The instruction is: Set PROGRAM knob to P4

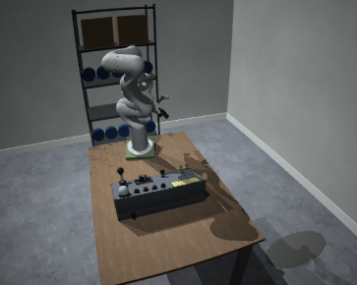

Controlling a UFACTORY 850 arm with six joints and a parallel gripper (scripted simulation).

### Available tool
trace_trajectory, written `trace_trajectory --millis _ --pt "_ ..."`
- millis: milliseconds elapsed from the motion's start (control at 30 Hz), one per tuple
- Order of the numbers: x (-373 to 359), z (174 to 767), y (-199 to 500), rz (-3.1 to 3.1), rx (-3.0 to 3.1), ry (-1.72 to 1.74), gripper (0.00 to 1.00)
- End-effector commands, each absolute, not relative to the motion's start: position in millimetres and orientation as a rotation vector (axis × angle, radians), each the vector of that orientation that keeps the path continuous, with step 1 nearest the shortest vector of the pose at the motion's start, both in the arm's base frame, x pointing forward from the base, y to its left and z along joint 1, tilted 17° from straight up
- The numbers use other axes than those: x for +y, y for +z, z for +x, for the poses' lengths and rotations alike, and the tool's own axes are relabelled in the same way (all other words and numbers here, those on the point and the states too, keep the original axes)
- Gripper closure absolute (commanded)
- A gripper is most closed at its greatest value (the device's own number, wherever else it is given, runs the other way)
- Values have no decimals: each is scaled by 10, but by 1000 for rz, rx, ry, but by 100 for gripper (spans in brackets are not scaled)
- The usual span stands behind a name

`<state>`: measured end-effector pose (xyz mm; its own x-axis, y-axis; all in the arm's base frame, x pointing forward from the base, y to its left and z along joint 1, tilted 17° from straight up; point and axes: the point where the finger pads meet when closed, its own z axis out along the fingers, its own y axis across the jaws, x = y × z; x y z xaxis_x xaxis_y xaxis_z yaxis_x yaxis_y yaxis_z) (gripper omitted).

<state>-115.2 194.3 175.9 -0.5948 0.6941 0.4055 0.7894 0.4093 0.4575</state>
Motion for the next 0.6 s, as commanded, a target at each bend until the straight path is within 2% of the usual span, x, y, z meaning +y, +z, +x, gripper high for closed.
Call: trace_trajectory --millis 0,33,100,133,200,233,567 --pt "1683 -1467 1626 -1113 -2639 -812 0" --pt "1427 -1665 1536 -945 -2717 -730 0" --pt "1427 -1665 1536 -902 -2736 -707 0" --pt "1139 -1831 1454 -739 -2795 -631 0" --pt "1139 -1831 1454 -678 -2816 -599 0" --pt "822 -1959 1382 -527 -2856 -531 0" --pt "131 -2077 1272 49 -2928 -265 0"
